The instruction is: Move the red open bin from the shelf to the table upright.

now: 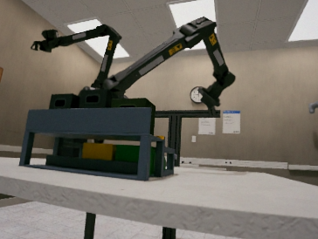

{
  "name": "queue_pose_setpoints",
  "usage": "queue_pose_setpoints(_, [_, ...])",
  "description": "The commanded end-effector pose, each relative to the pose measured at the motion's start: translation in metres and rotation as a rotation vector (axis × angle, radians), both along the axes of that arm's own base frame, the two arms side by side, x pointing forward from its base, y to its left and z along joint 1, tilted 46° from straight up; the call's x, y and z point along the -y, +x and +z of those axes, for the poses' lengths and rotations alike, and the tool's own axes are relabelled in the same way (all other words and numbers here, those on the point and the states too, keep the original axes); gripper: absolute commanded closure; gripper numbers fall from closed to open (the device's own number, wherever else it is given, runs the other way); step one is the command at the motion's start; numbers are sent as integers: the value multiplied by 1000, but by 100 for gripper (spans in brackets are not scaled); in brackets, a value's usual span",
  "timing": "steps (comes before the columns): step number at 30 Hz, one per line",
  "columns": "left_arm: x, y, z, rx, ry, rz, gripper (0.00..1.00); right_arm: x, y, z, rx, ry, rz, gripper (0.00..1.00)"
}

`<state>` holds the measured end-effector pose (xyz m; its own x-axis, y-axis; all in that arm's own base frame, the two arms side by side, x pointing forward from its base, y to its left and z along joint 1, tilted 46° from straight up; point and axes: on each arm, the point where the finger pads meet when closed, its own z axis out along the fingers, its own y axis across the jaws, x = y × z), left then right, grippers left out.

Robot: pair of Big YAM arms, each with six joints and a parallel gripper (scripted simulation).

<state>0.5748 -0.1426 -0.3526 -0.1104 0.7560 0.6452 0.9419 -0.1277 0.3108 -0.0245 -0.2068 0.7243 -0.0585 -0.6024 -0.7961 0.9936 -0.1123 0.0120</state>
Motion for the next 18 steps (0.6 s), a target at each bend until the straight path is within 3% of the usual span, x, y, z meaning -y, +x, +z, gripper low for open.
queue_pose_setpoints(1, [9,23,19,36,-20,0,92,-28,1,27,-19,-54,-16,0])
queue_pose_setpoints(18, [9,24,20,36,-21,0,93,-28,1,27,-19,-54,-16,0])
